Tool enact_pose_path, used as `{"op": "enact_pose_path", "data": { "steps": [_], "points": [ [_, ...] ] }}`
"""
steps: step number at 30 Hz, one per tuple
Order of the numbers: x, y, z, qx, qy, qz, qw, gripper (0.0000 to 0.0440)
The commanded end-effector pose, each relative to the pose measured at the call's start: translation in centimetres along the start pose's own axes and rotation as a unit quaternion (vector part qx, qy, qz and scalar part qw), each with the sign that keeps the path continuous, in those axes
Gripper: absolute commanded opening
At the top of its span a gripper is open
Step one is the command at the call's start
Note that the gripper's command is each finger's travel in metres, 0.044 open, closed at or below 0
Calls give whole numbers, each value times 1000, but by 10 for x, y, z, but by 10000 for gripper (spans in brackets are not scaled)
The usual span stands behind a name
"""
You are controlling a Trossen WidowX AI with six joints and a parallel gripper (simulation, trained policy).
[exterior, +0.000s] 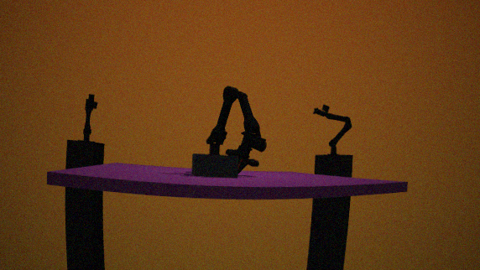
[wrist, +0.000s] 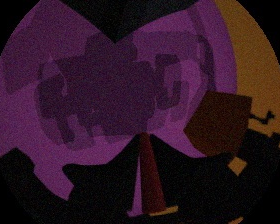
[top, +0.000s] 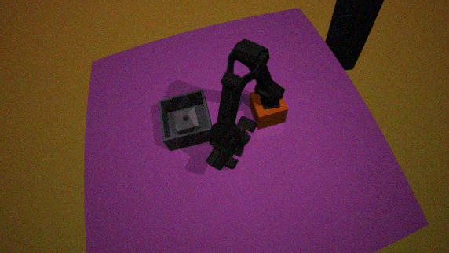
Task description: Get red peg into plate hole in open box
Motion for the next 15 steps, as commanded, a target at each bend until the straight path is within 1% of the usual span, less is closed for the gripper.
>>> {"op": "enact_pose_path", "data": {
  "steps": [1,15],
  "points": [
    [9,13,2,-9,6,16,1000,0],
    [16,71,20,-39,1,44,998,0]
  ]
}}
Point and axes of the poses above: the point midway between the two fingers, 35 mm back from their tips, its own y axis back along the fingers, its own x axis across the jaws, z = x × y, the point moved 1 cm from there along y, back along the fingers, and after that the axes turned 3 degrees about -y, right-handed, at the moved point
